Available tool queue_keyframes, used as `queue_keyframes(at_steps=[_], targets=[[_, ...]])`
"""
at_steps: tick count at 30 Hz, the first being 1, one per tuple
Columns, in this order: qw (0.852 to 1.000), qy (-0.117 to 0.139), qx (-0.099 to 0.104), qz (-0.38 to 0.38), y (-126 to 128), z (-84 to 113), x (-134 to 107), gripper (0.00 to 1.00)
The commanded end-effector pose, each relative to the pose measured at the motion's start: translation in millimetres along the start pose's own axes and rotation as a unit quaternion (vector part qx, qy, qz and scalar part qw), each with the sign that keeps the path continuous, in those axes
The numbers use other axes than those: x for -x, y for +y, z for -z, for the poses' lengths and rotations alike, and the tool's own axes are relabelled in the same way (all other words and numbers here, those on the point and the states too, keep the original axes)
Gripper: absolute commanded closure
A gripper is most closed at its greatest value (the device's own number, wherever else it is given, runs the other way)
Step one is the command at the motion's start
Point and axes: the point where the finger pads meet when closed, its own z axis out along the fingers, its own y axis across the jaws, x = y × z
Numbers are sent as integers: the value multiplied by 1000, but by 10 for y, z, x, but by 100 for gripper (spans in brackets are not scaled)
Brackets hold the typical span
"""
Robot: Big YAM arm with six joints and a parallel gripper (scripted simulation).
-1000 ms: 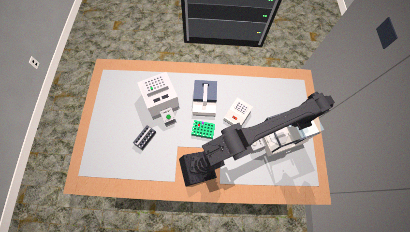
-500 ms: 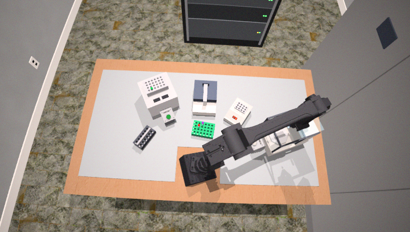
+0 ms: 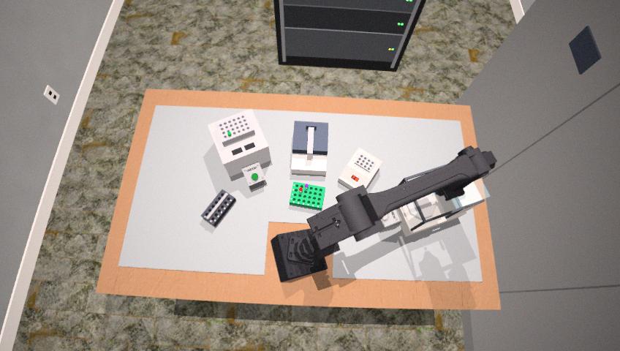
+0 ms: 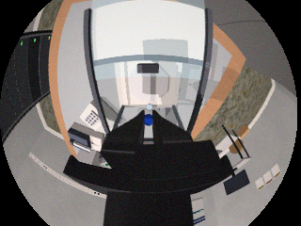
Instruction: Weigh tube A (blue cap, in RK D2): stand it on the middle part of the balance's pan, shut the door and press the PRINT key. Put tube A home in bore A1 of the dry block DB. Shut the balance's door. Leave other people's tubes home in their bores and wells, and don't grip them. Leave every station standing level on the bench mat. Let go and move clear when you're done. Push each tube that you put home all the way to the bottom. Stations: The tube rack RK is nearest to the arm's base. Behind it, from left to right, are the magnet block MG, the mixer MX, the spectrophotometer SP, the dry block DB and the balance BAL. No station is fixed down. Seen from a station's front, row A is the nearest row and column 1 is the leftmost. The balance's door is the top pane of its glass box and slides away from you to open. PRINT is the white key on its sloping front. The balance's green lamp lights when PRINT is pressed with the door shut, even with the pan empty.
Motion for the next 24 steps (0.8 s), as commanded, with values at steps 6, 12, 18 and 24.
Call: queue_keyframes(at_steps=[6,12,18,24], targets=[[1000,2,0,2,-28,-194,36,91],[1000,2,-1,2,-31,-277,35,91],[1000,2,-1,1,-39,-361,34,91],[1000,3,-1,1,-39,-461,32,91]])
